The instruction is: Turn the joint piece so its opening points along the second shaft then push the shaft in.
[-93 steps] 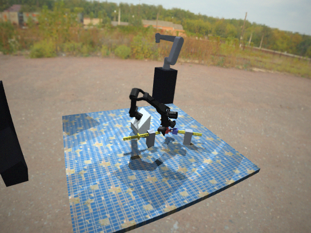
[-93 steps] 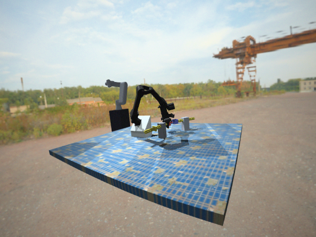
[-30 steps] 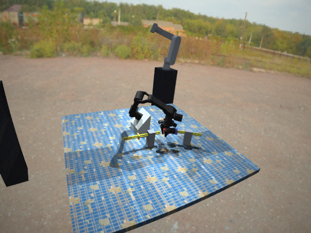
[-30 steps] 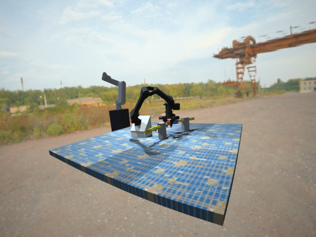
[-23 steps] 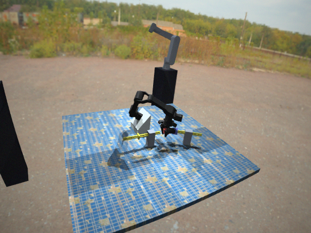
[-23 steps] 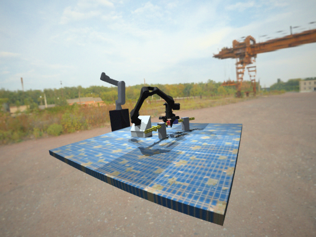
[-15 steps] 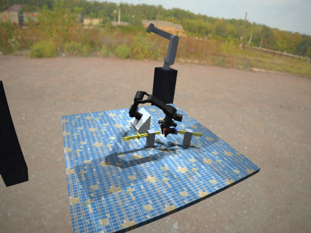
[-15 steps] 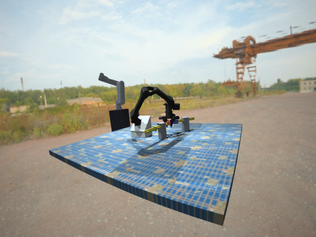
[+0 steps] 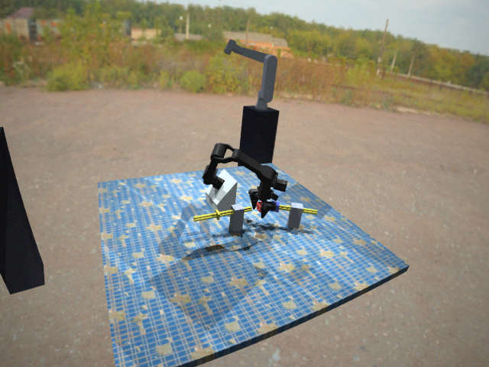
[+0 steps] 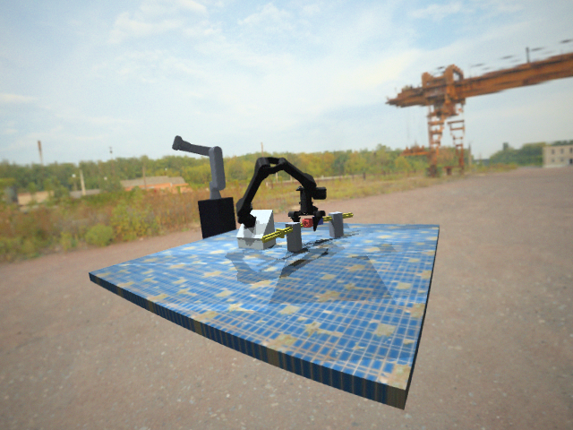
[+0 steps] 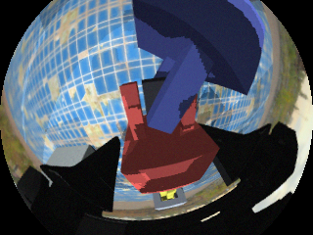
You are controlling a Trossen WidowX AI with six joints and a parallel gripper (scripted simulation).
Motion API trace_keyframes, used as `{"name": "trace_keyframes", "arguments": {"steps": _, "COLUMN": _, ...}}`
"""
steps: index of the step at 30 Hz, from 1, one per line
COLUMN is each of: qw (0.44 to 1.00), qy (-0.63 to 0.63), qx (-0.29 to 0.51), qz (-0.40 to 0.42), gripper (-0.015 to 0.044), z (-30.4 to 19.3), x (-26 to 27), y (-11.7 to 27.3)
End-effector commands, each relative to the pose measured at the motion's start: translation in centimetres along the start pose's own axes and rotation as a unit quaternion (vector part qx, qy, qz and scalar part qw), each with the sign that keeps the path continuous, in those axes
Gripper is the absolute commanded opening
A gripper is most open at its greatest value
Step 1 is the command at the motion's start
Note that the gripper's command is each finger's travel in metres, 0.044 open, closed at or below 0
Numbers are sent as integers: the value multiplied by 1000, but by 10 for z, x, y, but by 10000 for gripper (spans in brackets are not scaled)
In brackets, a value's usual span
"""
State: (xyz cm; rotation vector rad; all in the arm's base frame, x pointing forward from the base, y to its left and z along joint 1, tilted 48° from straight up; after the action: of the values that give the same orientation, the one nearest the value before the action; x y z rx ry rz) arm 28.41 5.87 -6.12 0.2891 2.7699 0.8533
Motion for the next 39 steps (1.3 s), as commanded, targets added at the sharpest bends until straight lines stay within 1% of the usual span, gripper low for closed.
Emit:
{"name": "trace_keyframes", "arguments": {"steps": 1, "qw": 1000, "qy": 0, "qx": 0, "qz": 0, "gripper": 440, "z": 0, "x": 0, "y": 0}}
{"name": "trace_keyframes", "arguments": {"steps": 7, "qw": 1000, "qy": -1, "qx": -10, "qz": 4, "gripper": 440, "z": -2, "x": 0, "y": 1}}
{"name": "trace_keyframes", "arguments": {"steps": 13, "qw": 995, "qy": -2, "qx": -101, "qz": 26, "gripper": 440, "z": -17, "x": -3, "y": 12}}
{"name": "trace_keyframes", "arguments": {"steps": 19, "qw": 982, "qy": 2, "qx": -189, "qz": 29, "gripper": 440, "z": -31, "x": -5, "y": 22}}
{"name": "trace_keyframes", "arguments": {"steps": 28, "qw": 981, "qy": -8, "qx": -189, "qz": 31, "gripper": 440, "z": -31, "x": -6, "y": 24}}
{"name": "trace_keyframes", "arguments": {"steps": 39, "qw": 969, "qy": -182, "qx": -155, "qz": 64, "gripper": 440, "z": -26, "x": -11, "y": 55}}
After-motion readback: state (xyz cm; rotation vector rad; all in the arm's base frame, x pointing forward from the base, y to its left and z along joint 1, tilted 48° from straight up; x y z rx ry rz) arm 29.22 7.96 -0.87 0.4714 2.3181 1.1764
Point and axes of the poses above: the point midway between the two fingers, 35 mm back from their tips, its own y axis back along the fingers, its own x axis across the jaws, z = x × y, the point moved 6 cm from there along y, back along the fingers, and after that the axes turned 7 degrees about -y, right-handed, at the moved point
